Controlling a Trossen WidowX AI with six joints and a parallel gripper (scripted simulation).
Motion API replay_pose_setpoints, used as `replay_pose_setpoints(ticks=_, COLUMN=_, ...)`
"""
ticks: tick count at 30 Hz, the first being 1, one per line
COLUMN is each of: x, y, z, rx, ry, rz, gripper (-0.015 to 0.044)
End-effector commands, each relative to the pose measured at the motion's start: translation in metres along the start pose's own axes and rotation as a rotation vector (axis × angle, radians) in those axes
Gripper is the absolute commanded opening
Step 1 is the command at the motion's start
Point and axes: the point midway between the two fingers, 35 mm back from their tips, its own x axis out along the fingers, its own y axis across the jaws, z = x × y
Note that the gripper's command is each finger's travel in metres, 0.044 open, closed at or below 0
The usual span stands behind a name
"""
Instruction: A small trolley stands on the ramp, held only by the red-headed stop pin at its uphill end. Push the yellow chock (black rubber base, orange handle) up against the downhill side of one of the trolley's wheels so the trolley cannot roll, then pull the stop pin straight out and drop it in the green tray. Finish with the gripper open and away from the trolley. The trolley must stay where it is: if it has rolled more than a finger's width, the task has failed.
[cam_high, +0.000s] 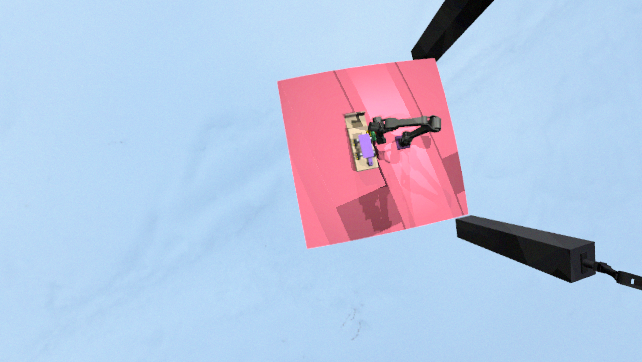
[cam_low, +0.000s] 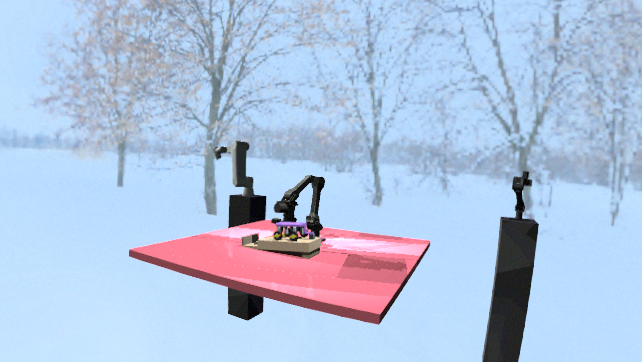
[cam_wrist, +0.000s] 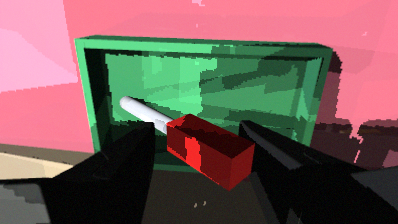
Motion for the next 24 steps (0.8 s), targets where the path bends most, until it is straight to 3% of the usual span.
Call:
replay_pose_setpoints(ticks=1, x=0.0018, y=-0.0023, z=0.0002, rx=0.004, ry=0.000, rz=0.006, gripper=0.0190)
replay_pose_setpoints(ticks=17, x=0.0084, y=-0.0115, z=0.0007, rx=0.004, ry=0.000, rz=0.005, gripper=0.0190)
replay_pose_setpoints(ticks=22, x=0.0065, y=-0.0105, z=0.0001, rx=0.000, ry=0.002, rz=0.000, gripper=0.0321)
replay_pose_setpoints(ticks=24, x=0.0065, y=-0.0105, z=0.0001, rx=0.000, ry=0.002, rz=0.000, gripper=0.0340)
